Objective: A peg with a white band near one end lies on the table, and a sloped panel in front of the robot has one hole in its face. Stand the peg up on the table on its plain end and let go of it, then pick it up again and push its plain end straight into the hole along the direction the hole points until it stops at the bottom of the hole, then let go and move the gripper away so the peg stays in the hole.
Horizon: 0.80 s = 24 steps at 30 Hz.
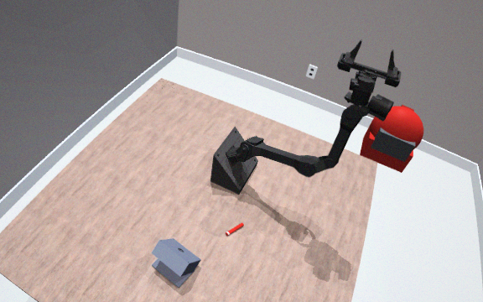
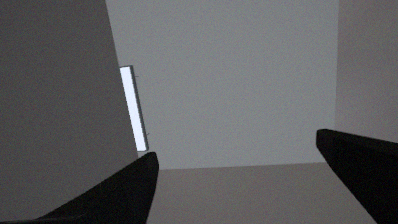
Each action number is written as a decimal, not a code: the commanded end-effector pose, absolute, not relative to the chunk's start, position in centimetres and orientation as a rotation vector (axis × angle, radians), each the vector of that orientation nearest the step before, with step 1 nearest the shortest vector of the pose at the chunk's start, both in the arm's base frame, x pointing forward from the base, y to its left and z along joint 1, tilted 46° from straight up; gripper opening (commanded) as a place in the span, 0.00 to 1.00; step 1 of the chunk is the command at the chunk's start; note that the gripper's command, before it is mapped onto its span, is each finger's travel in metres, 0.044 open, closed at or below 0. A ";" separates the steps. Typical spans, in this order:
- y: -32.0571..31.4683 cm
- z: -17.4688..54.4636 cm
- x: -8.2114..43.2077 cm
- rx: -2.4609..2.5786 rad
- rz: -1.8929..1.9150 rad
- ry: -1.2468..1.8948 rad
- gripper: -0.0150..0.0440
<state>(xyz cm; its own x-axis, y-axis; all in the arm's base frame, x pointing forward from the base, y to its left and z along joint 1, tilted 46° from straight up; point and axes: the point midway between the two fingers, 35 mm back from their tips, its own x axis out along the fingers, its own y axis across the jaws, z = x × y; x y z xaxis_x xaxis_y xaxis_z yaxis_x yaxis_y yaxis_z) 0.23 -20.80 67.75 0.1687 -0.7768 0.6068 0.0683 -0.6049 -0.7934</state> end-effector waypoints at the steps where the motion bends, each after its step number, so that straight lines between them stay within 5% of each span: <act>1: -23.9 65.5 1.2 -1.623 -1.427 0.614 1.00; 24: -30.3 55.3 11.4 -1.155 -0.968 0.369 1.00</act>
<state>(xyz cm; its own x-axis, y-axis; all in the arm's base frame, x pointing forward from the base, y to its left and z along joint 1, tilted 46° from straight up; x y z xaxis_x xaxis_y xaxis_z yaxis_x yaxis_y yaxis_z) 9.55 -29.36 57.28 0.5073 -0.8162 0.2766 0.4416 -0.0293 -0.8967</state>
